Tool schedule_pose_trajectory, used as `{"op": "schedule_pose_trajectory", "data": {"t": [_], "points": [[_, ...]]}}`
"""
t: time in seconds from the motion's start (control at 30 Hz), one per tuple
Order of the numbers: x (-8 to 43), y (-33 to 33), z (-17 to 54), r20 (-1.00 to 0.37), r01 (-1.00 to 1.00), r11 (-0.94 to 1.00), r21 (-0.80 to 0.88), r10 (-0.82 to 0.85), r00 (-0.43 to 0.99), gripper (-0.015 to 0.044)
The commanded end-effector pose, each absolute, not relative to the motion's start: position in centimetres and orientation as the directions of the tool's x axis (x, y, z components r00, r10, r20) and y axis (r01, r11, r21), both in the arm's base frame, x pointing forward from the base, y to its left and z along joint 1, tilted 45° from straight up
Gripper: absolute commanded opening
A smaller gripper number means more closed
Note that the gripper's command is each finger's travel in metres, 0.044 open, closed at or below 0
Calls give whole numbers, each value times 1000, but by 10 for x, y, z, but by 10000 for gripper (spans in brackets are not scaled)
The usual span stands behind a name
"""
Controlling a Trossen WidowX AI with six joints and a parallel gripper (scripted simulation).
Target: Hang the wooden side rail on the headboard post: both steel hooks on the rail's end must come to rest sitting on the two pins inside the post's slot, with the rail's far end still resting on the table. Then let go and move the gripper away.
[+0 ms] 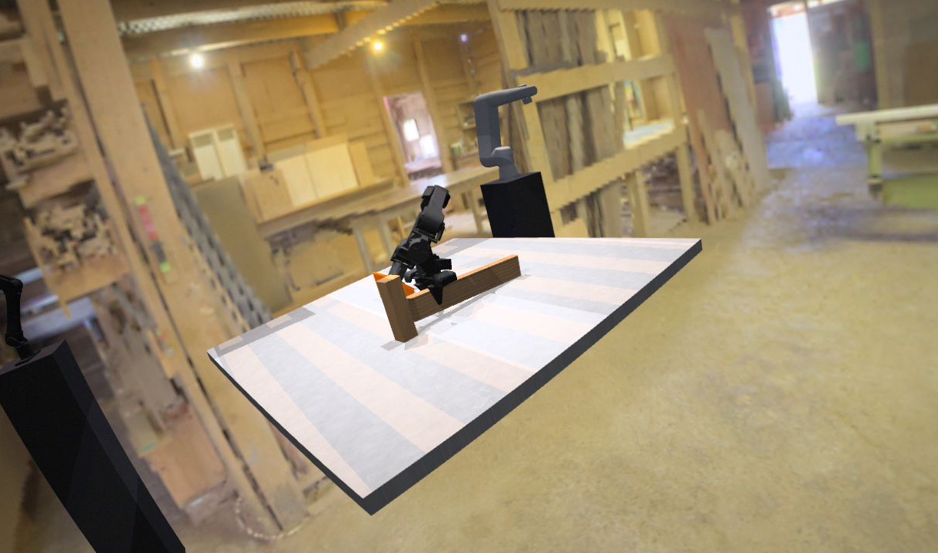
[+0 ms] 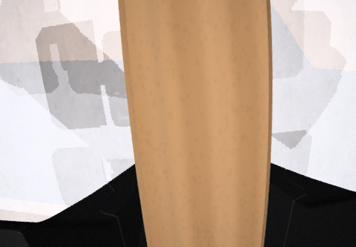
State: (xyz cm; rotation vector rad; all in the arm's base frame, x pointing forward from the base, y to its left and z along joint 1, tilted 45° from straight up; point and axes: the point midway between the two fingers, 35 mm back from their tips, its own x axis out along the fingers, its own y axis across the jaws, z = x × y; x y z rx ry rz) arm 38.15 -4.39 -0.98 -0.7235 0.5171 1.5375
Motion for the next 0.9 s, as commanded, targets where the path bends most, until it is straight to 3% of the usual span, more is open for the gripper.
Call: {"op": "schedule_pose_trajectory", "data": {"t": [0.0, 0.87], "points": [[383, -51, -9, -713, -990, -92, -104, 701, 10, 0], [383, -53, -11, -714, -990, -92, -104, 701, 10, 0]]}}
